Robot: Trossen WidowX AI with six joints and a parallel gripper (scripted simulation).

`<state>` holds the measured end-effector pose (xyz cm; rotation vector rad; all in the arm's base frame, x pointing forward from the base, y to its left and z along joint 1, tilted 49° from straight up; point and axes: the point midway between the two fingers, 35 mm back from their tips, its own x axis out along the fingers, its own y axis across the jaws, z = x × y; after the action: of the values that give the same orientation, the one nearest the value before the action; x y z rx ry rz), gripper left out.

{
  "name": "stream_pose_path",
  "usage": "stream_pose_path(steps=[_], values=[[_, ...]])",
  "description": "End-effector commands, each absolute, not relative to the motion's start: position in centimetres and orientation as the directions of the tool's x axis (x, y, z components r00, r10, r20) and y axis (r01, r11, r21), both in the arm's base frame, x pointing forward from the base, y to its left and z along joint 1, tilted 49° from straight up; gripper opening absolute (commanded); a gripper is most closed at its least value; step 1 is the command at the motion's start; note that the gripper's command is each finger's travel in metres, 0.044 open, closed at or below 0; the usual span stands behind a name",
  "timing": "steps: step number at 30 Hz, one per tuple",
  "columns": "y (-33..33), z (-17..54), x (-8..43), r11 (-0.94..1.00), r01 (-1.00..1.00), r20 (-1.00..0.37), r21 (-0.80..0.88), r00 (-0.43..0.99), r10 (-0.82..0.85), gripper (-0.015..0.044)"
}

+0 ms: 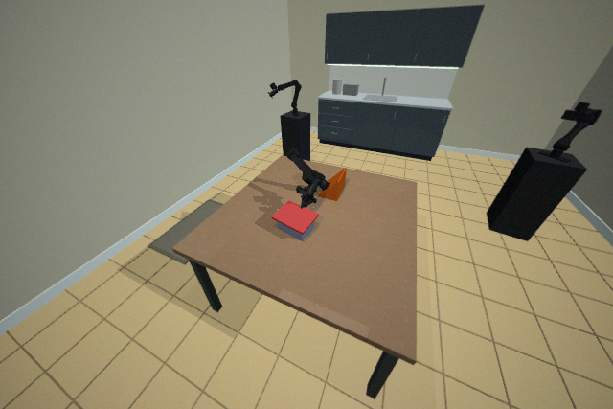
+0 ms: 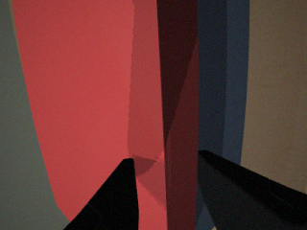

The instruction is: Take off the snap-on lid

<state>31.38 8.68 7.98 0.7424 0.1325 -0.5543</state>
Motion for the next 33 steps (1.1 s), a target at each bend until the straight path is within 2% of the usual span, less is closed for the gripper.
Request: stream_pose_path(steps=[1, 33], values=[[8.96, 8.22, 31.31, 0.600, 0.516, -0.302, 0.611, 0.853, -0.426, 0.0000], [9.00, 8.24, 31.50, 0.602, 0.519, -0.303, 0.607, 0.851, -0.428, 0.0000]])
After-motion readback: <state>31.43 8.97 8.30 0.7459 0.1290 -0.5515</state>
